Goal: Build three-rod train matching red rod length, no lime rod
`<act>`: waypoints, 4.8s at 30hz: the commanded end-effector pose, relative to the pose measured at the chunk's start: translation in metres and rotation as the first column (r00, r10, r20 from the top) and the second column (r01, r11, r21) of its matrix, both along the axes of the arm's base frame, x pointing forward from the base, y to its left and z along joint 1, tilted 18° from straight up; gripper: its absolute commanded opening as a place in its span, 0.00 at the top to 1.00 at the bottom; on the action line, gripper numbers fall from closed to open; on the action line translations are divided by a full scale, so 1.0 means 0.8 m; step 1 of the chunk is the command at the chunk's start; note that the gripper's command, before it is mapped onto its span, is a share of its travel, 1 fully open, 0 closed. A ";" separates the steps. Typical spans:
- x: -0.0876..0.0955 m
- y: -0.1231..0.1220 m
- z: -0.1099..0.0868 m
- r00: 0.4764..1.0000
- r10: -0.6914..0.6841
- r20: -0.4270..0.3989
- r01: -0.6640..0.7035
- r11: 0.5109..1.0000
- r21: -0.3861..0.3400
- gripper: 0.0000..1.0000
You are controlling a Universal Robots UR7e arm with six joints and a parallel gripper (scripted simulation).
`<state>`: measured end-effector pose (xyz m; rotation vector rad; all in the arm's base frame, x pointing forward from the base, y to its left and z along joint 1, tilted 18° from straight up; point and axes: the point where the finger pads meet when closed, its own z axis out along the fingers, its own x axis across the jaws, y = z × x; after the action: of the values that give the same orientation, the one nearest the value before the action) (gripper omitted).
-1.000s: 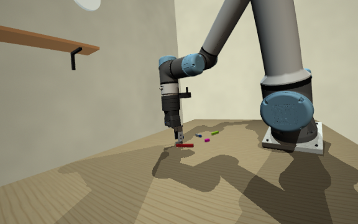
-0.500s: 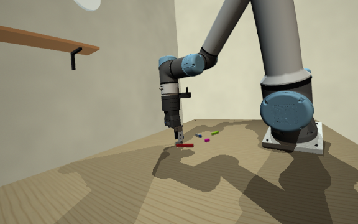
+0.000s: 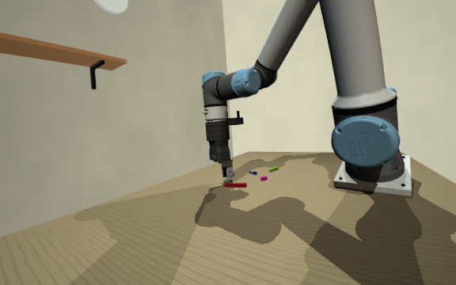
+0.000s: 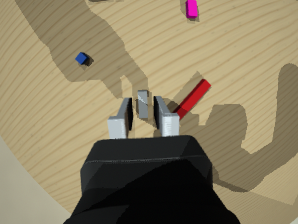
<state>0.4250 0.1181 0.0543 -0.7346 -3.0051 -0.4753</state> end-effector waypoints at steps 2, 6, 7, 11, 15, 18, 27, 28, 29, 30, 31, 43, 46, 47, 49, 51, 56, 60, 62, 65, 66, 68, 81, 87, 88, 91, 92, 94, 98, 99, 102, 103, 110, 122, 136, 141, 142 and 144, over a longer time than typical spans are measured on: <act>-0.001 0.001 0.000 1.000 0.000 0.001 0.000 1.000 0.000 0.46; -0.001 0.001 0.000 1.000 0.000 0.001 0.000 1.000 0.000 0.46; -0.001 0.001 -0.001 1.000 0.000 0.000 0.000 1.000 0.000 0.46; -0.002 0.002 -0.005 1.000 0.001 -0.003 -0.001 1.000 0.001 0.46; -0.002 0.004 -0.009 1.000 0.001 -0.003 -0.001 1.000 0.001 0.46; -0.002 0.005 -0.011 1.000 0.001 -0.003 -0.001 1.000 0.001 0.46; -0.001 0.007 -0.020 1.000 0.001 -0.003 -0.001 1.000 0.001 0.46; -0.001 0.008 -0.021 1.000 0.001 -0.003 -0.001 1.000 0.001 0.46; -0.001 0.008 -0.021 1.000 0.001 -0.003 -0.001 1.000 0.001 0.46; -0.001 0.008 -0.022 1.000 0.001 -0.003 -0.001 1.000 0.001 0.46; -0.001 0.008 -0.022 1.000 0.000 -0.003 0.000 1.000 0.001 0.46; 0.001 0.007 -0.020 1.000 0.000 0.000 0.000 1.000 0.000 0.46; 0.001 0.007 -0.020 1.000 0.000 0.000 0.000 1.000 0.000 0.46; 0.001 0.007 -0.020 1.000 0.000 0.000 0.000 1.000 0.000 0.46; 0.001 0.007 -0.020 1.000 0.000 0.000 0.000 1.000 0.000 0.46; 0.001 0.007 -0.020 1.000 0.000 0.000 0.000 1.000 0.000 0.46; 0.001 0.007 -0.020 1.000 0.000 0.000 0.000 1.000 0.000 0.46; 0.001 0.007 -0.020 1.000 0.000 0.000 0.000 1.000 0.000 0.46; 0.001 0.007 -0.020 1.000 0.000 0.000 0.000 1.000 0.000 0.46; 0.001 0.007 -0.020 1.000 0.000 0.000 0.000 1.000 0.000 0.46; 0.001 0.007 -0.020 1.000 0.000 0.000 0.000 1.000 0.000 0.46; 0.001 0.007 -0.020 1.000 0.000 0.000 0.000 1.000 0.000 0.46; 0.001 0.007 -0.020 1.000 0.000 0.000 0.000 1.000 0.000 0.76; 0.001 0.007 -0.020 1.000 0.000 0.000 0.000 1.000 0.000 0.76; 0.001 0.007 -0.020 1.000 0.000 0.000 0.000 1.000 0.000 0.76; 0.001 0.007 -0.020 1.000 0.000 0.000 0.000 1.000 0.000 0.76; 0.001 0.007 -0.020 1.000 0.000 0.000 0.000 1.000 0.000 0.76; 0.001 0.007 -0.020 1.000 0.000 0.000 0.000 1.000 0.000 0.76; 0.001 0.007 -0.020 1.000 0.000 0.000 0.000 1.000 0.000 0.76; 0.001 0.007 -0.020 1.000 0.000 0.000 0.000 1.000 0.000 0.76; 0.001 0.007 -0.020 1.000 0.000 0.000 0.000 1.000 0.000 0.76; 0.001 0.007 -0.020 1.000 0.000 0.000 0.000 1.000 0.000 0.76; 0.003 0.004 -0.013 1.000 -0.001 0.005 0.001 1.000 -0.001 0.76; -0.001 -0.014 0.045 1.000 -0.001 0.006 0.001 1.000 -0.001 0.76; -0.005 -0.032 0.102 1.000 -0.001 0.006 0.001 1.000 -0.001 0.76; -0.006 -0.030 0.100 1.000 0.000 0.002 0.000 1.000 0.000 0.76; -0.006 -0.030 0.100 1.000 0.000 0.002 0.000 1.000 0.000 0.76; -0.006 -0.030 0.100 1.000 0.000 0.002 0.000 1.000 0.000 0.76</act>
<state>0.4201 0.0941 0.1333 -0.7356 -3.0071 -0.4759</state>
